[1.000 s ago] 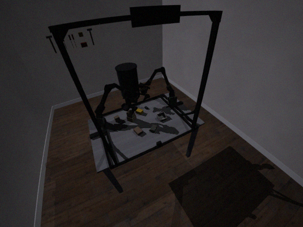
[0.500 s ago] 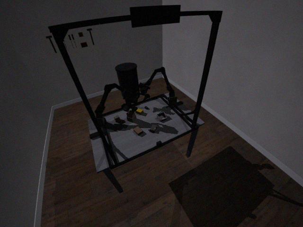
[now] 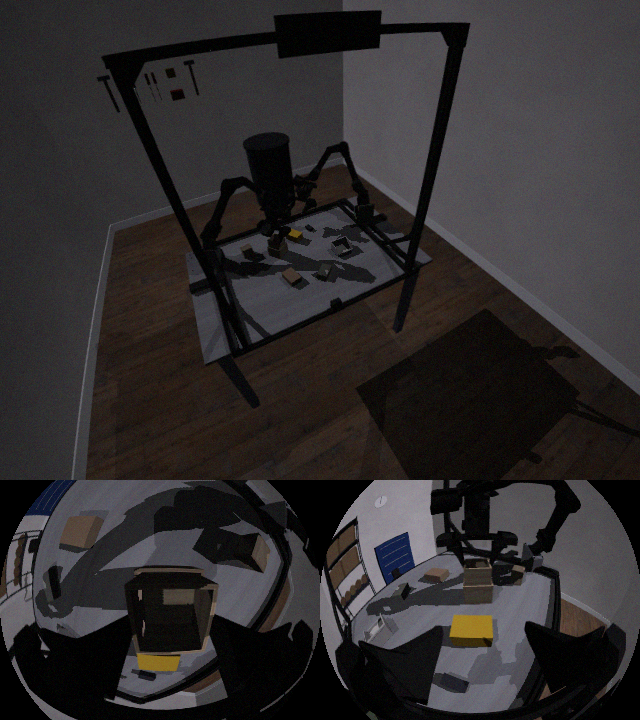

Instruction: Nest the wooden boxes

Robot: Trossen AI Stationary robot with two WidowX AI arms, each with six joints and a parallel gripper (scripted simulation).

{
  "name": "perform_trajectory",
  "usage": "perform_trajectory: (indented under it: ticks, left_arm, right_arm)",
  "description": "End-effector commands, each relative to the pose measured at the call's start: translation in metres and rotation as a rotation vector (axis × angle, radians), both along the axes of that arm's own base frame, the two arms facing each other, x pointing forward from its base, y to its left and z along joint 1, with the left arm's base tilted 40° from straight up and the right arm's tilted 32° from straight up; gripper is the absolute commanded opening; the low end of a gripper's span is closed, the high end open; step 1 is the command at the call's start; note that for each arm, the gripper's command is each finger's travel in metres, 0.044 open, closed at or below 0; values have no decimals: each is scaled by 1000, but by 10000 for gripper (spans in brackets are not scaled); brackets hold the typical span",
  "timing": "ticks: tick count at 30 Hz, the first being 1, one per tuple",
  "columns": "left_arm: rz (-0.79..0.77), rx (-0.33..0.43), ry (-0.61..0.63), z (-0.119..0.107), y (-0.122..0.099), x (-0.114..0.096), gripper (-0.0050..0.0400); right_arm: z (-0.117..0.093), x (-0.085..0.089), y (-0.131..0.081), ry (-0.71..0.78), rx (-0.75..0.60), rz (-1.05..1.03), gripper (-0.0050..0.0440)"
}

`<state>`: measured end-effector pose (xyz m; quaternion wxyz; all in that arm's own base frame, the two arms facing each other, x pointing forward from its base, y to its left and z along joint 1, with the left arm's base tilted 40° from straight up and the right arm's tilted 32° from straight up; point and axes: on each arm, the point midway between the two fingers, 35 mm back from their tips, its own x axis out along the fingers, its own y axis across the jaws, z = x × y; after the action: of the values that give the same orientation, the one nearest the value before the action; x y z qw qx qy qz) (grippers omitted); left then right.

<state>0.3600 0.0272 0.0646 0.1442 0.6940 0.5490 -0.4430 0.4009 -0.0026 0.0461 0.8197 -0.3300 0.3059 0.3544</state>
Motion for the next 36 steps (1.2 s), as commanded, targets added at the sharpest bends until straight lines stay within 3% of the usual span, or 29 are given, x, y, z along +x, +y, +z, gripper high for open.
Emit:
perform_trajectory:
  ticks: [1,36]
  left_arm:
    - [-2,5,8,-3,2,-1,0]
    - [-2,5,8,-12,10,-2,0]
  right_arm:
    - [0,0,0,-4,0,4,400]
    - [0,0,0,-4,0,4,400]
